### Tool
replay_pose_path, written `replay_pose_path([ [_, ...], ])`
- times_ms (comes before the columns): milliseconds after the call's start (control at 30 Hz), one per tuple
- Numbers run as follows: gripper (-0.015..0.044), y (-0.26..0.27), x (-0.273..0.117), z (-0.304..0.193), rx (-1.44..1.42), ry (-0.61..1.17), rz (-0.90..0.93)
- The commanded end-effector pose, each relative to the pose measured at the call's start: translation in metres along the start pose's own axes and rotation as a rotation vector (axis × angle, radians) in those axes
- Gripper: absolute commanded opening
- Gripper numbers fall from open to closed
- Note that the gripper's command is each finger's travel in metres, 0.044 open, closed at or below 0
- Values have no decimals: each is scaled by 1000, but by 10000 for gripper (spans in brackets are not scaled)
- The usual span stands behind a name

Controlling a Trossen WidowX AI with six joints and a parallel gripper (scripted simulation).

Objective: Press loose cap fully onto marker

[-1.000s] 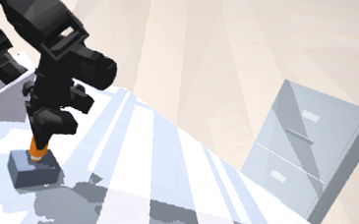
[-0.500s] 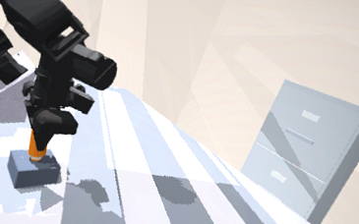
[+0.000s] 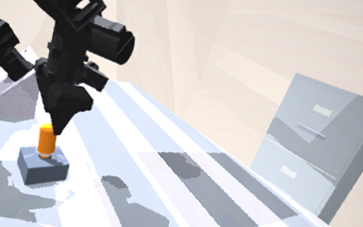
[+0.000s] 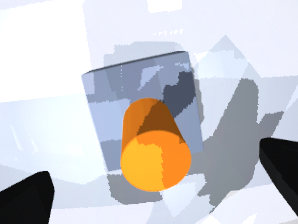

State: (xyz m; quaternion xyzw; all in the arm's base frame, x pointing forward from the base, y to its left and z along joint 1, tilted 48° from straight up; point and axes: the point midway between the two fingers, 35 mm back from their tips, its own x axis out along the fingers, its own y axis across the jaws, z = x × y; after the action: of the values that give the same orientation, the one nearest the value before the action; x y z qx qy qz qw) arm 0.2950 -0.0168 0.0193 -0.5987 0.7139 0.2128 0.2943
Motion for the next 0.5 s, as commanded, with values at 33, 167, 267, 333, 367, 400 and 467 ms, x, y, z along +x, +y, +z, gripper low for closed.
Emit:
replay_pose_path([
  [33,440,1,-34,-1,9,-7,-11],
  [167,387,1,-33,-1,73,-7,-10],
  [267,309,1,-31,-1,352,-8,-9],
  [333,256,1,-29,-1,550,-8,-9],
  [367,230,1,-28,-2,649,-8,-8],
  [400,204,1,-27,-2,748,-8,-8],
  [467,151,1,-26,-2,946,-9,-8],
])
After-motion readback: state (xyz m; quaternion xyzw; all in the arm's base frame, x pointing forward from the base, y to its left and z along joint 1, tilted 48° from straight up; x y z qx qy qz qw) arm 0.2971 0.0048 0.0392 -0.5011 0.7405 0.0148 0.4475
